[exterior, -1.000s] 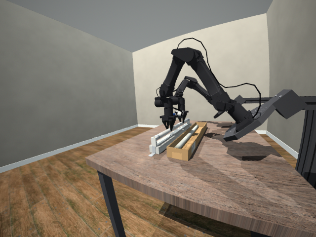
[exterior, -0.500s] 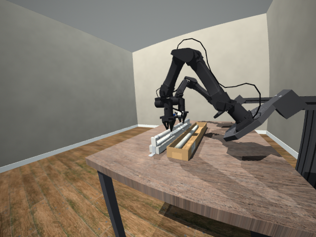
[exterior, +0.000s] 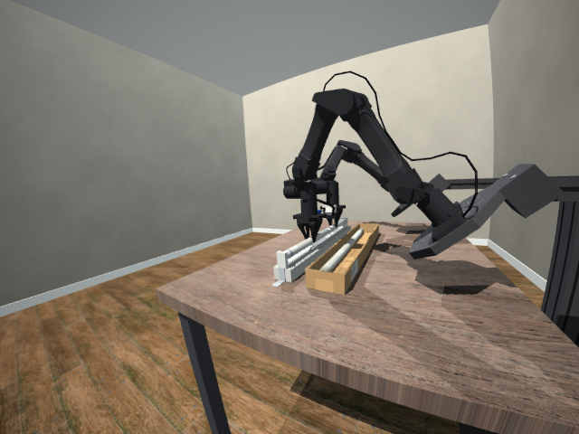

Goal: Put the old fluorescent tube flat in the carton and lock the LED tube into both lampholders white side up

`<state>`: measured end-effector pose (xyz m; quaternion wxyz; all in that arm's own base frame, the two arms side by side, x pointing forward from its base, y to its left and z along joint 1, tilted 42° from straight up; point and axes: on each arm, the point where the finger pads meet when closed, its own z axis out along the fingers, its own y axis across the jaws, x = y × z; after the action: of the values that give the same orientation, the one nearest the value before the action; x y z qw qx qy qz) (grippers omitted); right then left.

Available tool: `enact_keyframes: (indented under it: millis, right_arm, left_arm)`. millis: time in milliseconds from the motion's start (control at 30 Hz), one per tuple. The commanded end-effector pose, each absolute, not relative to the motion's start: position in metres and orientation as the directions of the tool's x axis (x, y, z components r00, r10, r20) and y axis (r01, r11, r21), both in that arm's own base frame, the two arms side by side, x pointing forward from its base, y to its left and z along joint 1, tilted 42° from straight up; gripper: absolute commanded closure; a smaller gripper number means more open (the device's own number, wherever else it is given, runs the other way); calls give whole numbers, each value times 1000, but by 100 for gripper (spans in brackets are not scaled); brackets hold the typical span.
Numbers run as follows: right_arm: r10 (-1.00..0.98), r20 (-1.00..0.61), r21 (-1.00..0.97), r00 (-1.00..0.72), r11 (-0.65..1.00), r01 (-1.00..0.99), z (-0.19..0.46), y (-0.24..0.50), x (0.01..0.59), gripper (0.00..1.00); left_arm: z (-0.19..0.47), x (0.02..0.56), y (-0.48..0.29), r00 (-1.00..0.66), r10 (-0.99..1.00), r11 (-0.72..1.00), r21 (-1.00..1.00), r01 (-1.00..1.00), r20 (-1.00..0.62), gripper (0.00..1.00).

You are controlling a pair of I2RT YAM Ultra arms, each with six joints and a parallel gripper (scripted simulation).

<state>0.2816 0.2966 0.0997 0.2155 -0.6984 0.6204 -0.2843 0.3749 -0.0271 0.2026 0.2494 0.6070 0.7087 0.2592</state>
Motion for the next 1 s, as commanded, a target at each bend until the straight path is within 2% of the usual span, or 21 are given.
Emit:
enact_keyframes:
  millis: [0, 167, 200, 733, 767, 967]
  right_arm:
    - [-991, 85, -666, 98, -130, -735, 109, 312, 278, 89]
    - [-993, 72, -672, 97, -120, -731, 113, 318, 280, 89]
    - [-993, 71, -672, 97, -120, -731, 113, 318, 280, 89]
    - [-993, 71, -672, 97, -120, -731, 113, 318, 280, 89]
    - [-993, 71, -672, 97, -120, -731, 113, 318, 280, 51]
    - [-993, 71, -672, 97, -120, -731, 113, 318, 280, 51]
  left_arm:
    - [206, 374, -29, -122, 992, 117, 673, 730, -40, 89]
    - [206, 369, -28, -122, 992, 117, 673, 731, -40, 89]
    - [205, 369, -28, -122, 992, 117, 672, 732, -40, 51]
    - [206, 370, -28, -123, 992, 119, 674, 730, -42, 51]
    - [206, 370, -28, -123, 992, 119, 674, 730, -42, 51]
    - [206, 370, -28, -123, 992, 119, 674, 730, -42, 51]
